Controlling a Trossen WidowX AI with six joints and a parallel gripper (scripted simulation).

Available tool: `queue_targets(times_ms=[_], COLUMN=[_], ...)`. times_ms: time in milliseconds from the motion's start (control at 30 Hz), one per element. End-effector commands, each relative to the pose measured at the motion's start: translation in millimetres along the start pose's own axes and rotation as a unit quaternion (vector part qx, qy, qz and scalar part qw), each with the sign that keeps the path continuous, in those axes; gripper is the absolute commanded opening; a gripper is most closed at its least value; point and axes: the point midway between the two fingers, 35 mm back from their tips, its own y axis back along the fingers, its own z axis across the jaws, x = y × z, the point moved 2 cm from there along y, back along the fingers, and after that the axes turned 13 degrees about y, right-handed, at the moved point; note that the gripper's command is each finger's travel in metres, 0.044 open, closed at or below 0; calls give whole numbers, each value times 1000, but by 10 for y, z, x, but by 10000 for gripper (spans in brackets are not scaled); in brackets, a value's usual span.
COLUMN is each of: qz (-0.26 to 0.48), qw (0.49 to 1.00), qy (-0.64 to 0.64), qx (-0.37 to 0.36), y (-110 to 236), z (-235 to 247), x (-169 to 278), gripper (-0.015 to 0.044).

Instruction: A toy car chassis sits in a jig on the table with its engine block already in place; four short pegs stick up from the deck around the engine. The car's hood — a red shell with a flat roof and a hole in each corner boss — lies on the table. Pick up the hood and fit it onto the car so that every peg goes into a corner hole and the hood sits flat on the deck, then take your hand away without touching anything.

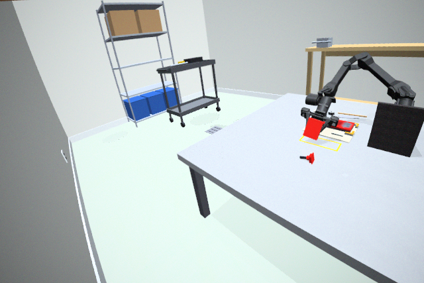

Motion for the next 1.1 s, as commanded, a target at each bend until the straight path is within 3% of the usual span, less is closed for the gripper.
queue_targets(times_ms=[0,67,600,833,1067], qz=[-16,0,0,-3,-17], qw=[998,1000,1000,1000,997], qy=[-53,-1,-1,-14,-72], qx=[9,0,0,2,8], y=[-16,-1,-1,180,1022], z=[-157,2,2,62,194], x=[-268,1,1,45,312], gripper=[0,26,440,440,440])
